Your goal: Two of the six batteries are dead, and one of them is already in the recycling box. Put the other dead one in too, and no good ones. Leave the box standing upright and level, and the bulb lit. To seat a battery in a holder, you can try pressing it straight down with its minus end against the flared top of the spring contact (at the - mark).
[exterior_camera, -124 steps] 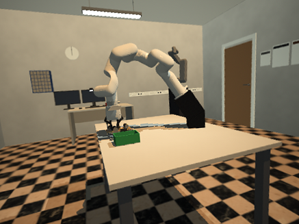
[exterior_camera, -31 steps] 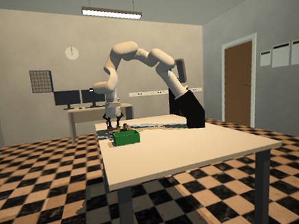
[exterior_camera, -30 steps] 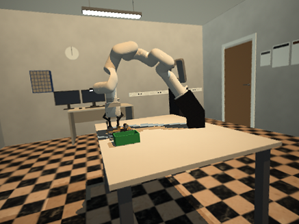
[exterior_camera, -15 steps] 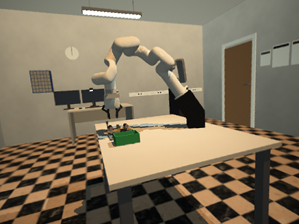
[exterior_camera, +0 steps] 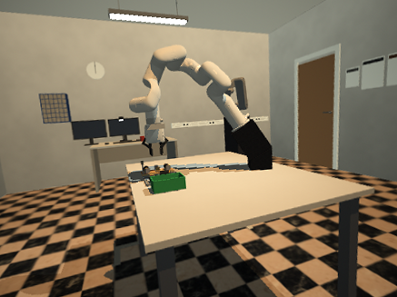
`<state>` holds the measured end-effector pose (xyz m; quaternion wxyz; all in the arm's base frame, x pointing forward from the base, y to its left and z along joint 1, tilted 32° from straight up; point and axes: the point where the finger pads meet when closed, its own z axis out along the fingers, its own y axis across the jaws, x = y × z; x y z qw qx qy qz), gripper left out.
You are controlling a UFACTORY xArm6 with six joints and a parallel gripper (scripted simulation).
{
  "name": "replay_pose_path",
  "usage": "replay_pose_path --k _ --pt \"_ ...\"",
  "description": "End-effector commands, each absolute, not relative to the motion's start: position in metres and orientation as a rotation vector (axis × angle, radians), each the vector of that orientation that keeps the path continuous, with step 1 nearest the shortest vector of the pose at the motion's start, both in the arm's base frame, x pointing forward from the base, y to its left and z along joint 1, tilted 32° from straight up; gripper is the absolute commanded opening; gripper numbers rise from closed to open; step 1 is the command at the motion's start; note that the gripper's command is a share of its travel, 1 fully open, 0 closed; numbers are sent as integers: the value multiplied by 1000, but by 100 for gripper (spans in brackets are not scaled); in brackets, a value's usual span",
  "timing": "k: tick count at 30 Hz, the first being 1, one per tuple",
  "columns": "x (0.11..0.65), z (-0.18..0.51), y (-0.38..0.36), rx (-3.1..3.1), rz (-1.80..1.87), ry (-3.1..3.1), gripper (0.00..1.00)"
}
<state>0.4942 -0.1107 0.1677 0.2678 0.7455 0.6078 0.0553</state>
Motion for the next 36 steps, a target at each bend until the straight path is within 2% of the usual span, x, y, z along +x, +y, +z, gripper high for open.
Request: replay_pose_path --k 1,7,22,36 --pt "463 163 -135 2004 158 1636 51" --pt "439 159 -153 2004 158 1636 51" --pt "438 159 -153 1967 142 1677 51" --pt "438 159 -153 1672 24 1963 51"
